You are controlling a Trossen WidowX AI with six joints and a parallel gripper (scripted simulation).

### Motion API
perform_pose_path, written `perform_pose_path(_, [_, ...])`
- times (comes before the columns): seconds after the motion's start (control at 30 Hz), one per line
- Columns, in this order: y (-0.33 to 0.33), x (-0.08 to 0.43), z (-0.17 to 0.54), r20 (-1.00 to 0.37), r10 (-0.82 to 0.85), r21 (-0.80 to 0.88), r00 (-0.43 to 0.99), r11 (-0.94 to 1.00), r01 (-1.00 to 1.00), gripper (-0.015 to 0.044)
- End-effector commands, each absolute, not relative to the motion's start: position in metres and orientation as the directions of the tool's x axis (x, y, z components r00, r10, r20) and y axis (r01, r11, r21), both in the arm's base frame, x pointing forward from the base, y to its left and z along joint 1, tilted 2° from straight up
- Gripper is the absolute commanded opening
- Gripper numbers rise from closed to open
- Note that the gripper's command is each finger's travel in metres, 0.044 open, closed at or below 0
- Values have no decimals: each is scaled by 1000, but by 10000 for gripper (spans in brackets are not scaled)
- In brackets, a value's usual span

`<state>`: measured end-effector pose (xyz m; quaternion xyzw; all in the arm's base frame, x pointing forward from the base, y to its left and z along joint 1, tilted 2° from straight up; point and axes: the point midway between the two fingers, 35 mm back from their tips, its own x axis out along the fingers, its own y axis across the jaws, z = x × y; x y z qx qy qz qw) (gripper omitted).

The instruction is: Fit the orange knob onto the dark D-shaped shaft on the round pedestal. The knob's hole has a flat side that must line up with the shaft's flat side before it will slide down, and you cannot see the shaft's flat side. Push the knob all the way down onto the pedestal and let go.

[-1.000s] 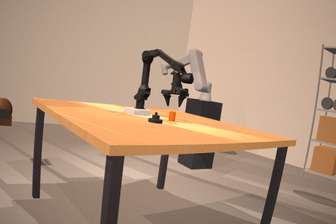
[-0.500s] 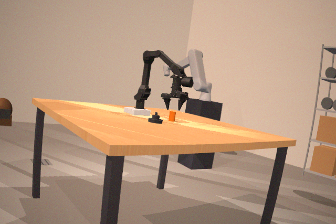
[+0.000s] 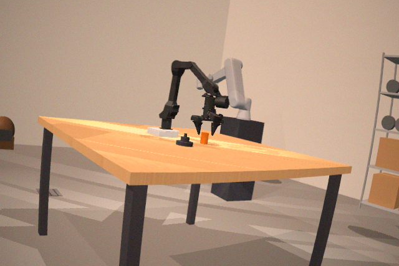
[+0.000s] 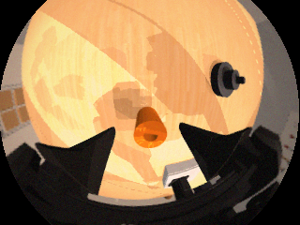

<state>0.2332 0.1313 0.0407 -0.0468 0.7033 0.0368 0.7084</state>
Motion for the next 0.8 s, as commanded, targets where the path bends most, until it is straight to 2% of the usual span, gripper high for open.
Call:
perform_pose_path(0.0, [129,232,30,-1000,-25,-25,0,993,-116,440])
perform_pose_path(0.63, [128,230,3,-1000,-24,-24,1,993,-118,440])
perform_pose_path(0.77, [128,230,3,-1000,-24,-24,1,993,-118,335])
